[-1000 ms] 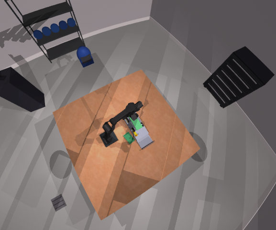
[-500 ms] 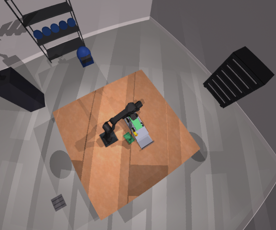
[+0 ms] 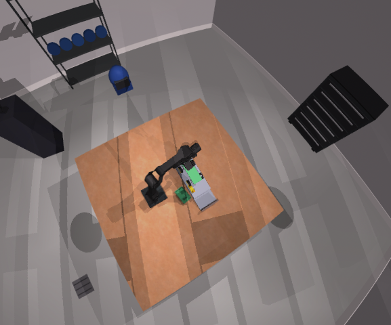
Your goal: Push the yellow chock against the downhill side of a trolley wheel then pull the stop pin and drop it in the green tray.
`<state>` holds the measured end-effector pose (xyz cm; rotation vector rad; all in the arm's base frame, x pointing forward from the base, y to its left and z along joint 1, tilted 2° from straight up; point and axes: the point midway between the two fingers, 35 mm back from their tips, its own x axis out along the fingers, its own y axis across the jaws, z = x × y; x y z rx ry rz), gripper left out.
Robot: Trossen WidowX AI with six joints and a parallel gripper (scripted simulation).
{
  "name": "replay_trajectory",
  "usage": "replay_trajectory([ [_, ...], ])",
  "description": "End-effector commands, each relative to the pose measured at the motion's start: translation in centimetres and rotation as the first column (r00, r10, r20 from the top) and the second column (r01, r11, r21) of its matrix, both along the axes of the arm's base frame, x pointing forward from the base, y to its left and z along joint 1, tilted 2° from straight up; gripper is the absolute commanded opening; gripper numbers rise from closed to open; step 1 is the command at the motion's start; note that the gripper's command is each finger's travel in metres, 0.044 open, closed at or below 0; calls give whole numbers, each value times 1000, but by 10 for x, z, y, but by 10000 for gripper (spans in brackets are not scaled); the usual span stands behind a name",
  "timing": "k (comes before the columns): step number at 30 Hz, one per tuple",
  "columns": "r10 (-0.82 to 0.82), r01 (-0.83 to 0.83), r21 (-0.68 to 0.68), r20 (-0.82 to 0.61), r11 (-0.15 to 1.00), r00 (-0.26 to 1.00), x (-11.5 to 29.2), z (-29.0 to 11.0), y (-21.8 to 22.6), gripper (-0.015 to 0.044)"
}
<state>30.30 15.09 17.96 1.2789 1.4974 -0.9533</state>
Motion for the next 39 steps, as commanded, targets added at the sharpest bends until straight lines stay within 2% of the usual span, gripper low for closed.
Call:
replay_trajectory([
  [1, -4, 4, 4, -1, 1000, 1000, 0, -3, 1, 190],
  [31, -4, 4, 5, -1, 1000, 1000, -2, -40, 12, 190],
  [36, 0, 0, 3, 2, 1000, 1000, -1, -36, 11, 59],
  [39, 0, 0, 3, 2, 1000, 1000, -1, -36, 11, 39],
])
